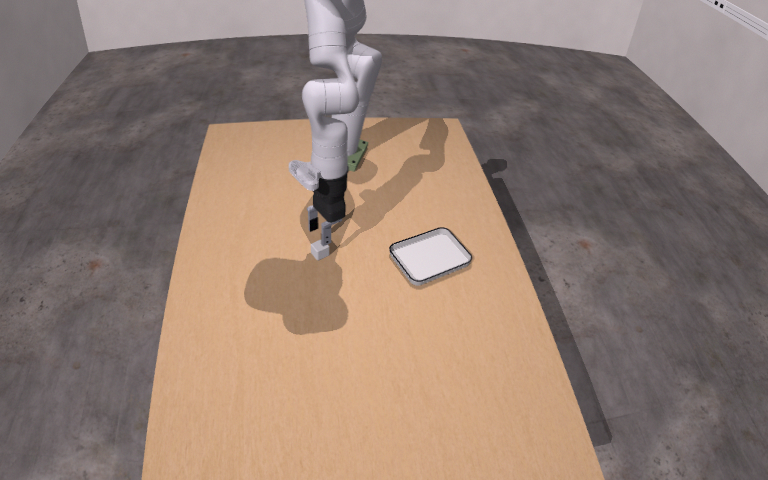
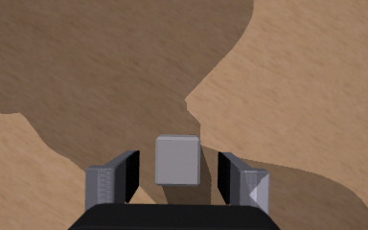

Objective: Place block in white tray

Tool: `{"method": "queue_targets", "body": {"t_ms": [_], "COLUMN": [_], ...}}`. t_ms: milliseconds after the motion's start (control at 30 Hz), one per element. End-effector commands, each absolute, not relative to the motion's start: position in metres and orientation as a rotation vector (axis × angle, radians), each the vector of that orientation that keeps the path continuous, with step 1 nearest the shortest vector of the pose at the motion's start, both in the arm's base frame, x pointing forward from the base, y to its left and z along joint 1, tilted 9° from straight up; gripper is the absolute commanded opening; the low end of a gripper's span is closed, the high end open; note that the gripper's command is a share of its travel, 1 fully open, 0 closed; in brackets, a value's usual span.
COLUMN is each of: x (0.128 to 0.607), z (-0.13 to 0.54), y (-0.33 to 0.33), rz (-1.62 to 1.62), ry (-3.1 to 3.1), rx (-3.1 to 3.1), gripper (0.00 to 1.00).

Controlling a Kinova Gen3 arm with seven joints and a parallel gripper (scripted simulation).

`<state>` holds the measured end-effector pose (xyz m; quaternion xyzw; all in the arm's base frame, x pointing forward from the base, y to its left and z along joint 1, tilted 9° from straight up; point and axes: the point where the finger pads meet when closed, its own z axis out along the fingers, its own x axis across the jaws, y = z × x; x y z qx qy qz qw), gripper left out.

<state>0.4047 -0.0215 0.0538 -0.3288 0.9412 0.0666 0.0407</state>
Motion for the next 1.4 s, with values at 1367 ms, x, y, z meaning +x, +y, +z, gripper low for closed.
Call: {"method": "queue_targets", "body": {"t_ms": [1367], "x": [0.406], "z": [0.033], "y": [-0.018], "rz": [0.202], "ry": [2.881], "rx": [-1.006], "gripper": [0.95]}}
